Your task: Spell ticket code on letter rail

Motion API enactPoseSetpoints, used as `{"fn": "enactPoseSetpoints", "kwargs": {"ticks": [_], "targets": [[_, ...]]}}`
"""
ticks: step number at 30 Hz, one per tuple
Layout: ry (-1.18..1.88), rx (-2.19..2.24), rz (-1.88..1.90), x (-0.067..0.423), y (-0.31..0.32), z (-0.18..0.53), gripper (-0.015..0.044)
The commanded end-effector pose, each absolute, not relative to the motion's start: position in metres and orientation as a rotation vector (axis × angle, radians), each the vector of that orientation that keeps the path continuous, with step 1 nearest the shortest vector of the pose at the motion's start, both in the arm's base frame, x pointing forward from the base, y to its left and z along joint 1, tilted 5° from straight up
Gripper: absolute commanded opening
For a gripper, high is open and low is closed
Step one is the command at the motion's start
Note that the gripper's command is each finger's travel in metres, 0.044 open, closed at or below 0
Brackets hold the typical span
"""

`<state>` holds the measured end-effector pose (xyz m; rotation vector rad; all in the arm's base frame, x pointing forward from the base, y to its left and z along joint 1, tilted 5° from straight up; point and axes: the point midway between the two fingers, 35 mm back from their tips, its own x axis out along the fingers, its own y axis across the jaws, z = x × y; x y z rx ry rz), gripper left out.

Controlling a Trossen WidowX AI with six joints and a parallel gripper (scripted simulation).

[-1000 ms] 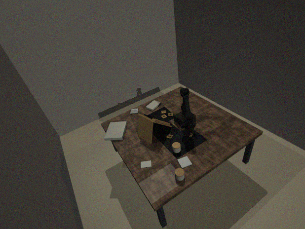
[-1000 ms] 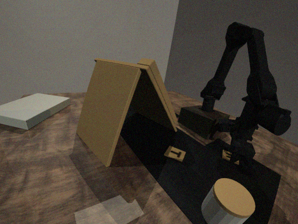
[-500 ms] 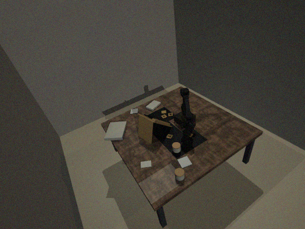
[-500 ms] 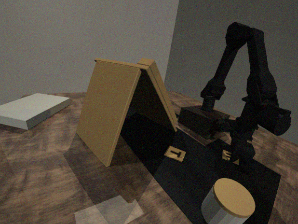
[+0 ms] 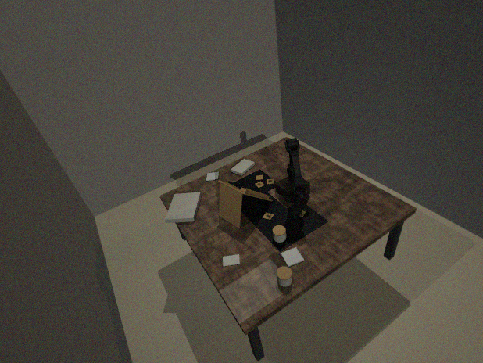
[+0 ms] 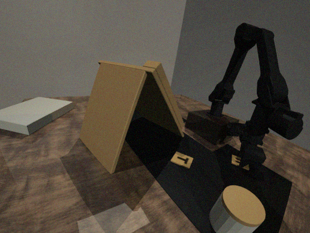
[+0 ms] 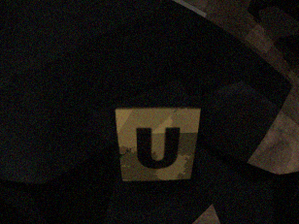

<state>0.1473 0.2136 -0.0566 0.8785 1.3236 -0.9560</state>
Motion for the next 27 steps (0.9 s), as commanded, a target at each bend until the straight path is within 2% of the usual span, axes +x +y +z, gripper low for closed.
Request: {"fn": "enactPoseSetpoints", "kwargs": {"ticks": [1,27], "targets": [[1.320,0.883,-0.955,0.147,0.214,-0.054,0.0000],[1.320,0.883,-0.955,0.145,0.213,-0.043,0.0000]]}}
